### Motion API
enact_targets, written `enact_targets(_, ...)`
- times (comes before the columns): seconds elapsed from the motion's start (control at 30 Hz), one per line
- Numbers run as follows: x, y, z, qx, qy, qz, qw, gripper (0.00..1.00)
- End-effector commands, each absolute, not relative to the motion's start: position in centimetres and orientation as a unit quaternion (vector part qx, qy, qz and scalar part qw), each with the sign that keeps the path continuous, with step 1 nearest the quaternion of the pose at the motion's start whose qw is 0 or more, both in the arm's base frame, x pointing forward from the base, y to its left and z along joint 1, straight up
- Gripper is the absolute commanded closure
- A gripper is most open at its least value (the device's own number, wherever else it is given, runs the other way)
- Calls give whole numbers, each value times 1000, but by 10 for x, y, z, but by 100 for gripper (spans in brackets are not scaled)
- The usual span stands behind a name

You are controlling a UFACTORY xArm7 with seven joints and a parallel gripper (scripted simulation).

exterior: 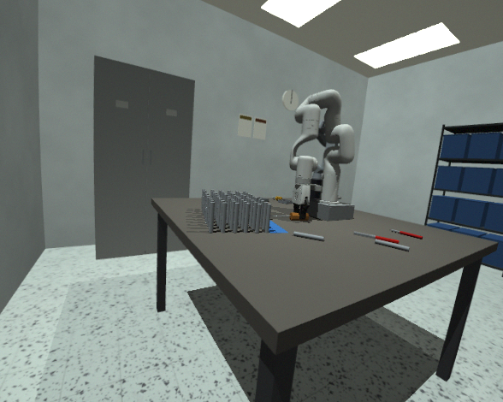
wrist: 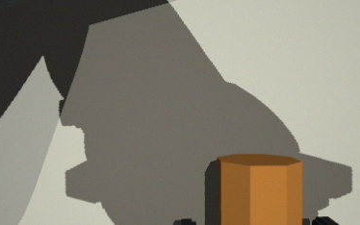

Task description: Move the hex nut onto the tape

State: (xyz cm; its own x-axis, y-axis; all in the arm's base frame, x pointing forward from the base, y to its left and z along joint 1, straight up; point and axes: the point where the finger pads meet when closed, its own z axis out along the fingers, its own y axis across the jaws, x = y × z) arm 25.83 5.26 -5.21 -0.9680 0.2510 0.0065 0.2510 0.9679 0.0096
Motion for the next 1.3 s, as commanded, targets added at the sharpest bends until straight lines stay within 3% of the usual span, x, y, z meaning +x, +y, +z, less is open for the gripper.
enact_targets(0.0,259,53,-50,-126,-992,-6,2,35)
enact_targets(1.27,260,52,-4,-126,-992,-6,2,35)
